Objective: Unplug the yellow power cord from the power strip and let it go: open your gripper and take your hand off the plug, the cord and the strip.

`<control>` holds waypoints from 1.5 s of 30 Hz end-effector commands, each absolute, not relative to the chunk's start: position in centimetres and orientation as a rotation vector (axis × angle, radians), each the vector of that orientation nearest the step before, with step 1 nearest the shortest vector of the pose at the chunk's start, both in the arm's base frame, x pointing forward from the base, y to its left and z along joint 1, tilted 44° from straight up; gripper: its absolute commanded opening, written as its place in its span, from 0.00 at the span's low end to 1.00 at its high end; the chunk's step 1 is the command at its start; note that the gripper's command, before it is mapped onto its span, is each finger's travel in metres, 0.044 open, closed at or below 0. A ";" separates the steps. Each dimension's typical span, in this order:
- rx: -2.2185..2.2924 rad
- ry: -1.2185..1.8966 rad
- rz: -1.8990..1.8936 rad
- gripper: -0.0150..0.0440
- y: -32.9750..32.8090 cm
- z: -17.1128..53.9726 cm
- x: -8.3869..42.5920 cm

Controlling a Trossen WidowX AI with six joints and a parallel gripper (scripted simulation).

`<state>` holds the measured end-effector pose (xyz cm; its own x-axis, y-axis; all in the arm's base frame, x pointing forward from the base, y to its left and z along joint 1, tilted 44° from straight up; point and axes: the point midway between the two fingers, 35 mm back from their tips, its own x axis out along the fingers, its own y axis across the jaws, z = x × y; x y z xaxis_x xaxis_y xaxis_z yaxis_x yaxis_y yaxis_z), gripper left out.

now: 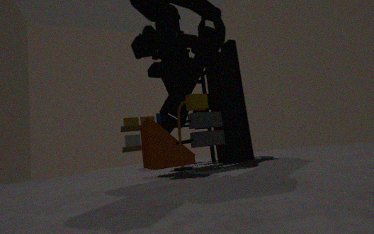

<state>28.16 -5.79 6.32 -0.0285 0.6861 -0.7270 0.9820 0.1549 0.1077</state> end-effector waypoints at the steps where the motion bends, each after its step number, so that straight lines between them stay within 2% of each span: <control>1: 1.607 1.784 -0.582 0.53 -5.5 6.5 28.1; 26: 1.608 1.786 -0.581 0.53 -2.7 9.2 27.4; 43: 1.608 1.786 -0.581 0.53 -1.9 8.4 27.4; 45: 1.599 1.783 -0.579 0.44 -2.1 8.5 27.4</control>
